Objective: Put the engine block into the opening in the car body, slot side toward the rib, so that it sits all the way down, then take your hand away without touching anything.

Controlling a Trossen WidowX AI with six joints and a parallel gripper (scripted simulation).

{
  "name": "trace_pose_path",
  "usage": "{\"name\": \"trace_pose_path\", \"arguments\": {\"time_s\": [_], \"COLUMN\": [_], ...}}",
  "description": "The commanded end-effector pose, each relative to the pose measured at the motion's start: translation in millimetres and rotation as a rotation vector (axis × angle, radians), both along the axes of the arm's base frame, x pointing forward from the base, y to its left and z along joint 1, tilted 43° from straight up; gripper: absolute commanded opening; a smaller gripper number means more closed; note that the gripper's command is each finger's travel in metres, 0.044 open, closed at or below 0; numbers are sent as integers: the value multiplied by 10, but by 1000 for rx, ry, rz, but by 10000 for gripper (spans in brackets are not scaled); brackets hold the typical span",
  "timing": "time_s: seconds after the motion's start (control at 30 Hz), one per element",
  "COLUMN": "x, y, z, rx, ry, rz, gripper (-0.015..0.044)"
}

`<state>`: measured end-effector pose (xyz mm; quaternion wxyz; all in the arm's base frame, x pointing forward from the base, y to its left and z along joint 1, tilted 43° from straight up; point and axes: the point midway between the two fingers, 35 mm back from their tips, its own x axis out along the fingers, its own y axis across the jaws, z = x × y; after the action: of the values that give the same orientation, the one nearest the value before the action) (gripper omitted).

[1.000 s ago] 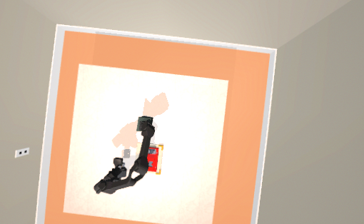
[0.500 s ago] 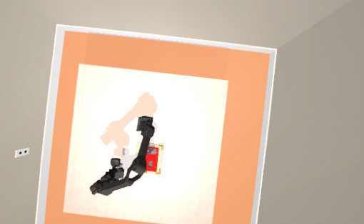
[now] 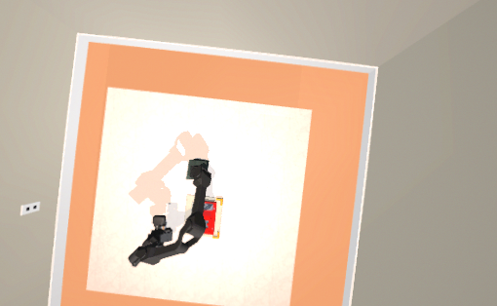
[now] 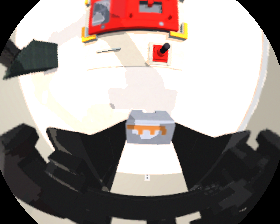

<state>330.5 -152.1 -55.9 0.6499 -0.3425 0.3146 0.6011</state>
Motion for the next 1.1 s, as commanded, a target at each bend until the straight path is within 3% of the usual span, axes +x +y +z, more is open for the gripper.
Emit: {"name": "trace_pose_path", "arguments": {"time_s": [0.0, 0.47, 0.8, 1.07], "x": [7, 16, 17, 28], "y": [46, 208, 217, 361], "z": [27, 72, 77, -23], "rx": [-107, -571, -597, -726], "ry": [7, 24, 22, 28], "rz": [-1, -41, -46, -55], "gripper": [0, 0, 0, 0]}}
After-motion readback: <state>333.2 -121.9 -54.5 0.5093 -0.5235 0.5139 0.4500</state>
